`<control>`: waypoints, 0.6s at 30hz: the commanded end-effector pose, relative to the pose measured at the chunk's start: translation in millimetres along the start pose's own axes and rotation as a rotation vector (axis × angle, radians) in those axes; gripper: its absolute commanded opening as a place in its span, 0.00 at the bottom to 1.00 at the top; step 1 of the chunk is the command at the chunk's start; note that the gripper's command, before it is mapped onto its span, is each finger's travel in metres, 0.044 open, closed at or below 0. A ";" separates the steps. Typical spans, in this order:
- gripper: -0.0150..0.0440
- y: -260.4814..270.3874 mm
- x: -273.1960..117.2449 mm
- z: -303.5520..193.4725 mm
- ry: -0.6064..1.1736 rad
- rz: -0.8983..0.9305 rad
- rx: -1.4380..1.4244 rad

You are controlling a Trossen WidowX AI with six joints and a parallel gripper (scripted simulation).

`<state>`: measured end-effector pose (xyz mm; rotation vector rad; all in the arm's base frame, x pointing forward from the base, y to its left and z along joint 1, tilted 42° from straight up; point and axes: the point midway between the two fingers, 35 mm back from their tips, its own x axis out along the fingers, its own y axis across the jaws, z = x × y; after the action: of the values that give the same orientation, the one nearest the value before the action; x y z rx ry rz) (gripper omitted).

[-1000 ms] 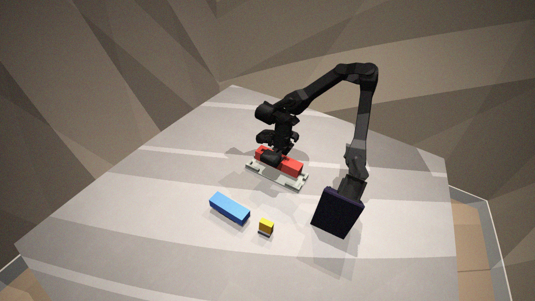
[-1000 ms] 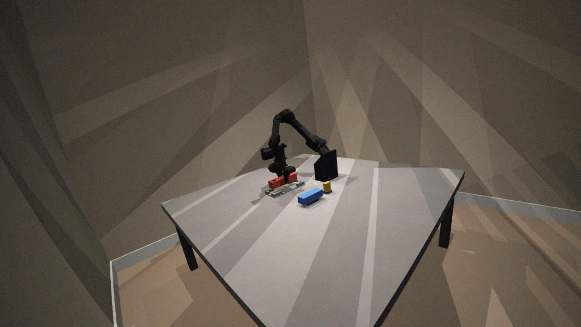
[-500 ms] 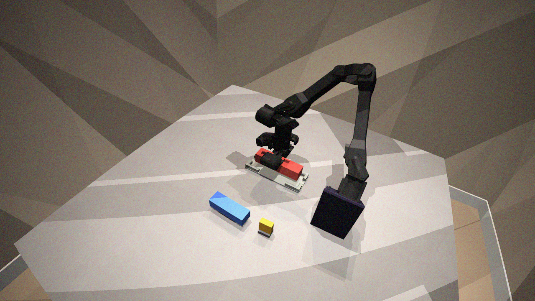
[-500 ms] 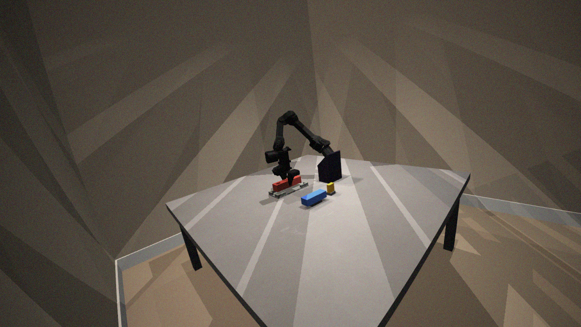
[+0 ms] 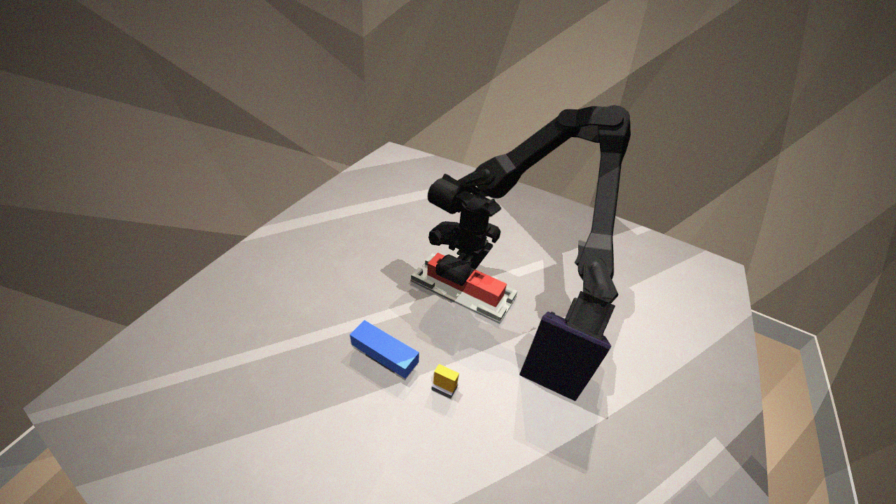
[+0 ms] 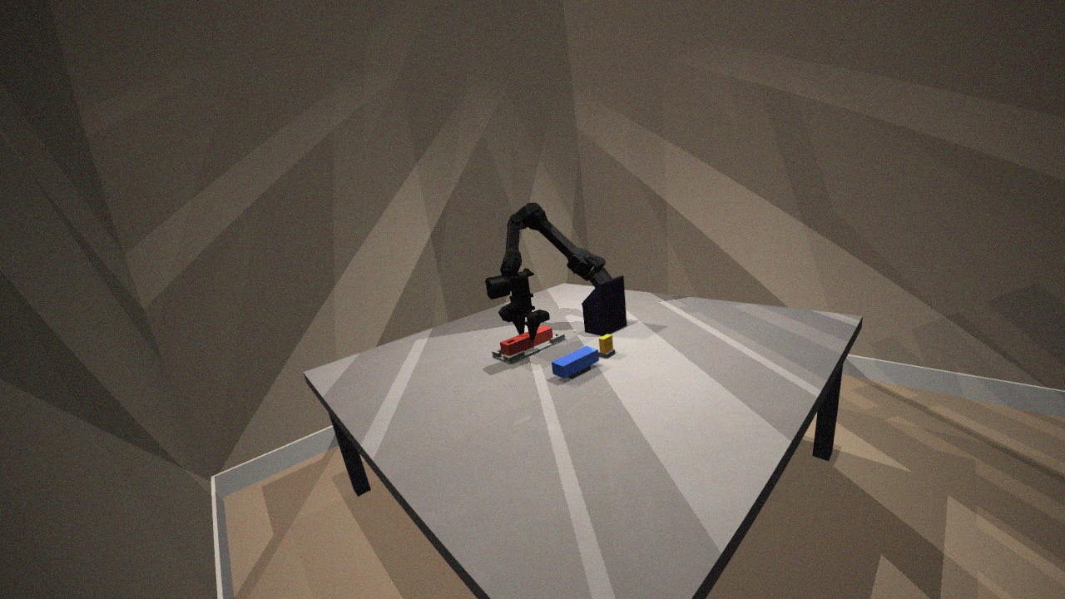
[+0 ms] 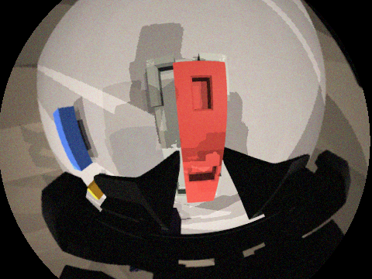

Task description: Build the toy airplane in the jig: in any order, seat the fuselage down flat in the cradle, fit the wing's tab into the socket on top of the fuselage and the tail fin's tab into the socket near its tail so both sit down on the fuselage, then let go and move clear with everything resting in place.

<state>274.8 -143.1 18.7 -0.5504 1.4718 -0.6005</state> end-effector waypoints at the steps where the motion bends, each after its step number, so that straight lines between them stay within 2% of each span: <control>1: 0.84 -0.2 -0.3 0.1 0.000 0.000 0.002; 5: 1.00 -0.2 -0.3 0.1 0.000 0.000 0.002; 13: 1.00 0.0 -3.1 0.8 0.000 0.001 0.002; 15: 1.00 1.6 -25.5 4.5 -0.001 0.007 0.001; 18: 1.00 1.8 -79.9 4.5 -0.002 0.012 -0.003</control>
<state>274.0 -122.6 35.4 -0.5486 1.4997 -0.5913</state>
